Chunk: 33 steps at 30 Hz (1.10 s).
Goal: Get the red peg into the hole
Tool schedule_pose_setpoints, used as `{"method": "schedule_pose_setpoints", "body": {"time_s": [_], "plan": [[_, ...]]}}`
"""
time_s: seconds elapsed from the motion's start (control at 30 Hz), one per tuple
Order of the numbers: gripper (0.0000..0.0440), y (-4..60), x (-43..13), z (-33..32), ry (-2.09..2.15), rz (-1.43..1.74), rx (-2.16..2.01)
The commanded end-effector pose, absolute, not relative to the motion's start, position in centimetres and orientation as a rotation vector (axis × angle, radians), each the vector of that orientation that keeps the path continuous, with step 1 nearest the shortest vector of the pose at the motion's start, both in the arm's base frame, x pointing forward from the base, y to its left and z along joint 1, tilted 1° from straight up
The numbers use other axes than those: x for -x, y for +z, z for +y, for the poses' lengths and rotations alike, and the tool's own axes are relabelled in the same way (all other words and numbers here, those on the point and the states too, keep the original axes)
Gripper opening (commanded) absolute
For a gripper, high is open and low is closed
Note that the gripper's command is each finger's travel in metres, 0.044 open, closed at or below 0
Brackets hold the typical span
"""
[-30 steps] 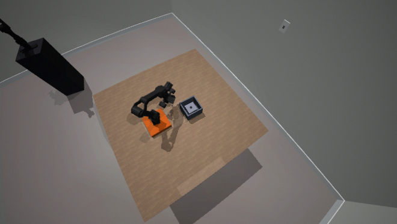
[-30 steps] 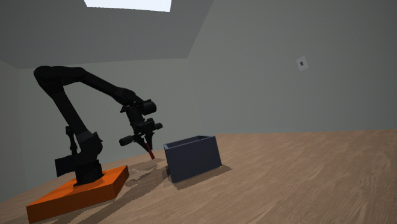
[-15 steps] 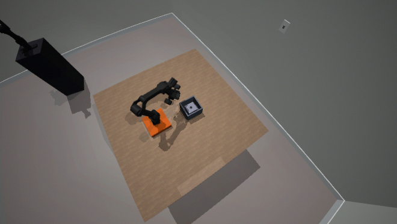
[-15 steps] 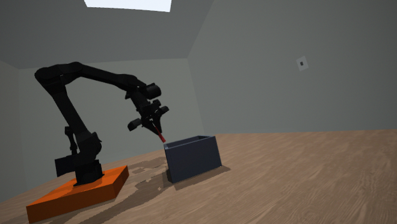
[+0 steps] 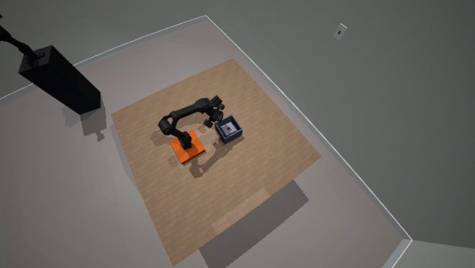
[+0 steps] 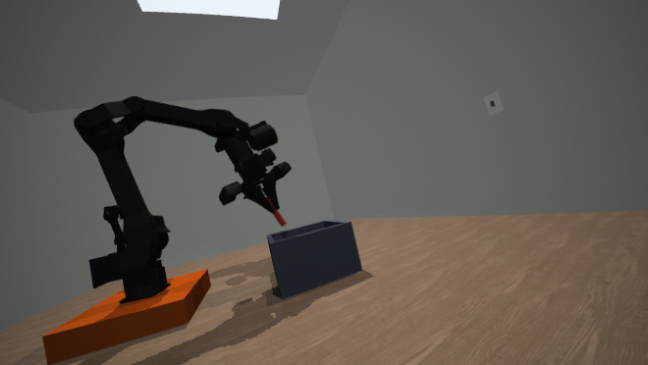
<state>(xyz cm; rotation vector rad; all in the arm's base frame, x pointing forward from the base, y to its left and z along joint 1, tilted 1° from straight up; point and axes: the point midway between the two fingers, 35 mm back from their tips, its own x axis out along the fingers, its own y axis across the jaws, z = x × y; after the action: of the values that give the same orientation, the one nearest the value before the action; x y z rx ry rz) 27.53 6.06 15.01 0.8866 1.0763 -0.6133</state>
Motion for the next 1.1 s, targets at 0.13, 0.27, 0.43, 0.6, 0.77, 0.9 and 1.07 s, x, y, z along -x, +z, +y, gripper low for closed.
{"method": "schedule_pose_setpoints", "body": {"time_s": [0.13, 0.27, 0.43, 0.6, 0.77, 0.9, 1.07], "plan": [[0.0, 14.7, -29.2, 3.9, -0.661, 1.059, -0.893], [0.0003, 14.3, -30.0, 2.9, -0.683, 1.06, -0.903], [0.0008, 13.6, -30.9, 1.9, -0.703, 1.07, -0.915], [0.0016, 12.8, -31.7, 1.3, -0.719, 1.092, -0.923], [0.0019, 11.6, -32.3, 0.8, -0.734, 1.122, -0.922], [0.0024, 10.3, -32.8, 0.6, -0.746, 1.151, -0.908], [0.0132, 8.8, -33.3, 0.2, -0.755, 1.184, -0.876]]}}
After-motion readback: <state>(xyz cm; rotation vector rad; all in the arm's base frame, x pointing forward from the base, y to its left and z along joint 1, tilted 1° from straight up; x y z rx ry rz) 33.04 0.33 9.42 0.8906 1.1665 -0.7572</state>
